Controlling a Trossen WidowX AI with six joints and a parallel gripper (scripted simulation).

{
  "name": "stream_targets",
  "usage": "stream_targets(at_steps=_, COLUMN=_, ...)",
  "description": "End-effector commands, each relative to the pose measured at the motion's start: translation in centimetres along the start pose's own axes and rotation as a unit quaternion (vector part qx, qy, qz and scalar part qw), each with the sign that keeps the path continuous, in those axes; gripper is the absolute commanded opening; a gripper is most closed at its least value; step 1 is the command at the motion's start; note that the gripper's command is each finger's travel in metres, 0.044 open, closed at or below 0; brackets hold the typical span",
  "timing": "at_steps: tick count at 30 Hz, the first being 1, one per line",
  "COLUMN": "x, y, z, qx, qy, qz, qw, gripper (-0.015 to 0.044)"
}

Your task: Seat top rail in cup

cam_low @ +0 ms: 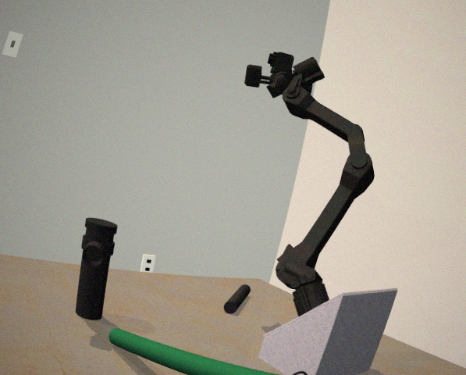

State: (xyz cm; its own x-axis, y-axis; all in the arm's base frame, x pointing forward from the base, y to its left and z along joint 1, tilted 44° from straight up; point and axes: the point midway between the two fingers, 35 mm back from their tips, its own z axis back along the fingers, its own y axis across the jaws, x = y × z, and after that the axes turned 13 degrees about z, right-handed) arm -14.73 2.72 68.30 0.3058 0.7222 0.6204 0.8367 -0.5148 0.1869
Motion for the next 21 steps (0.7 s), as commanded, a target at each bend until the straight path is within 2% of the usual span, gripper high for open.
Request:
stream_targets(at_steps=1, x=-1.8, y=5.2, z=-0.5, qx=0.063, qy=0.012, qz=0.014, qw=0.998, gripper=0.044)
stream_targets(at_steps=12, x=-5.9, y=16.1, z=0.7, qx=0.217, qy=0.066, qz=-0.058, qw=0.972, gripper=0.044)
stream_targets(at_steps=17, x=-7.8, y=22.1, z=3.2, qx=0.297, qy=0.107, qz=-0.072, qw=0.946, gripper=0.044)
stream_targets(at_steps=21, x=-8.5, y=27.2, z=6.5, qx=0.376, qy=0.126, qz=-0.091, qw=0.914, gripper=0.044)
